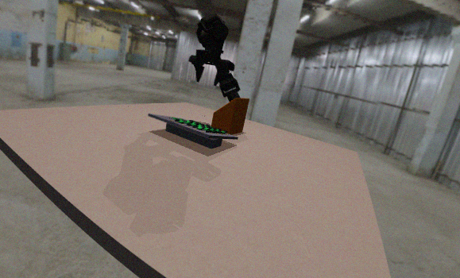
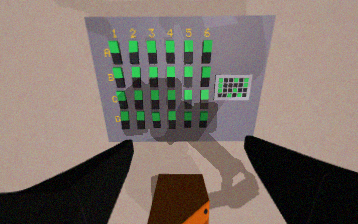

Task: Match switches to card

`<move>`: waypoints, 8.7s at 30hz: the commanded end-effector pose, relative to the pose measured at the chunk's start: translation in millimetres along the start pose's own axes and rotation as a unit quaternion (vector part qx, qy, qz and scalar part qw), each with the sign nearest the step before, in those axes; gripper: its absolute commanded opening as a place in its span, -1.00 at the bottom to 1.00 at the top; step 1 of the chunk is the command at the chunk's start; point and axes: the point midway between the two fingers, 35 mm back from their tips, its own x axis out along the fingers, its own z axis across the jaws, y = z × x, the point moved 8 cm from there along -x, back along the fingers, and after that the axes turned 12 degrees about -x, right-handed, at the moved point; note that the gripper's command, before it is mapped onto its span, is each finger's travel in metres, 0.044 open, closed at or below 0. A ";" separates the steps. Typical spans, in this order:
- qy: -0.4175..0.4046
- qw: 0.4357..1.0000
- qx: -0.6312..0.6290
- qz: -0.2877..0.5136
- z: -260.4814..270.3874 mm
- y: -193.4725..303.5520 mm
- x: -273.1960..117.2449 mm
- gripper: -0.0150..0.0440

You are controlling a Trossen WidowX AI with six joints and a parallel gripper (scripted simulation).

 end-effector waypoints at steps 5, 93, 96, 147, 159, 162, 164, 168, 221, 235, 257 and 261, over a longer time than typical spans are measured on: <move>0.001 1.000 0.006 -0.007 14.3 -42.2 37.3 0.42; 0.008 1.000 0.015 0.000 27.0 -92.0 158.7 -0.49; 0.008 1.000 0.015 0.000 27.0 -92.0 159.1 -0.49; 0.009 1.000 0.013 -0.010 24.5 8.1 99.5 -0.49; 0.013 1.000 0.013 -0.023 24.2 17.5 135.6 -0.49; 0.013 1.000 0.013 -0.023 24.2 17.5 136.9 -0.49; 0.014 1.000 0.013 -0.023 23.9 17.6 144.3 -0.49; 0.014 1.000 0.013 -0.023 23.9 17.6 146.3 -0.49; 0.014 1.000 0.013 -0.023 23.5 17.3 161.5 -0.49; 0.014 1.000 0.013 -0.023 23.5 17.2 163.4 -0.49; 0.010 1.000 0.015 -0.022 23.8 15.6 157.0 -0.49; 0.009 1.000 0.013 -0.012 24.8 14.3 109.2 -0.49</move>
